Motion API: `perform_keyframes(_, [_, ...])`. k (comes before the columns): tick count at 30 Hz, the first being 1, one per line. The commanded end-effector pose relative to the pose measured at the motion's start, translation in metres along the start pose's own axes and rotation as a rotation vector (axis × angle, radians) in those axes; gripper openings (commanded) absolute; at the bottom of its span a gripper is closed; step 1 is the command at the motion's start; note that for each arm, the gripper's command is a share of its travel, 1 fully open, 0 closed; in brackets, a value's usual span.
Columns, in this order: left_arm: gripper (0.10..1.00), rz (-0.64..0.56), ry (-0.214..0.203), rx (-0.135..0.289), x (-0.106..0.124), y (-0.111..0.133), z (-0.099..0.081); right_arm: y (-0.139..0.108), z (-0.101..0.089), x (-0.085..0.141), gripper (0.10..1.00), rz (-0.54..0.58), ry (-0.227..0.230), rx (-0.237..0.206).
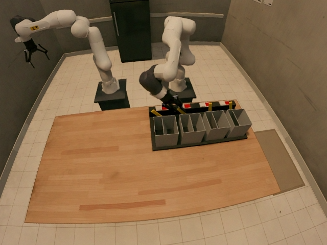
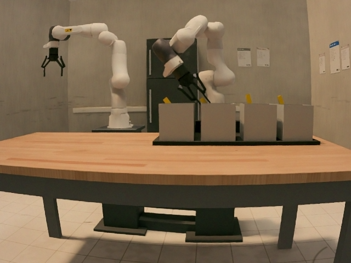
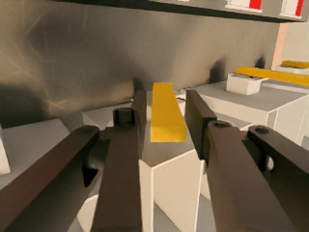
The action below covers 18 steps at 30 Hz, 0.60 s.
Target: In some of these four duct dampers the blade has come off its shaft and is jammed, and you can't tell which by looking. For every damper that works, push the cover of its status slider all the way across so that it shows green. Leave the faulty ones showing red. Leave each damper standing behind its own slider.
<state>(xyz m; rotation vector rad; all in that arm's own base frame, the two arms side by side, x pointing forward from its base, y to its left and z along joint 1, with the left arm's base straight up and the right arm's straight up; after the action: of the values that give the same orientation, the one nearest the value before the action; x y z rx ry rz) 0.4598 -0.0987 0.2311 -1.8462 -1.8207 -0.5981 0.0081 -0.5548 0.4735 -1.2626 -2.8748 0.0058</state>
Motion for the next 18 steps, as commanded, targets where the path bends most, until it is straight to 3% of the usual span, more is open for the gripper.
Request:
perform_keyframes(1, [0.303, -0.003, 0.005, 0.005, 0.001, -0.001, -0.001, 0.0, 0.001, 0.0, 1.0, -0.005, 0.0, -0.004])
perform_keyframes(7, [0.303, -0.003, 0.005, 0.005, 0.001, -0.001, -0.011, 0.0, 0.001, 0.0, 1.0, -0.005, 0.0, -0.004])
perform_keyframes(18, [0.303, -0.003, 0.005, 0.005, 0.0, -0.001, -0.058, 0.0, 0.001, 0.0, 1.0, -0.005, 0.0, -0.004])
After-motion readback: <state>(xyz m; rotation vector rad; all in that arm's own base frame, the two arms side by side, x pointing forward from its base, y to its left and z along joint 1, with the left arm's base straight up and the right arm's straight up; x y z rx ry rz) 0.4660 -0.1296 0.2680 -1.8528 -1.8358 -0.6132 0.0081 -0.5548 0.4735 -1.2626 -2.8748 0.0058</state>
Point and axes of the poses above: on each arm, the point where the finger pads meet when closed, its own z axis out along the fingers, its own x axis across the jaws, y = z × x, the point moved 6 cm from there along -z, back along the fingers, and after that the axes turned 3 degrees about z, right-handed, at the moved point
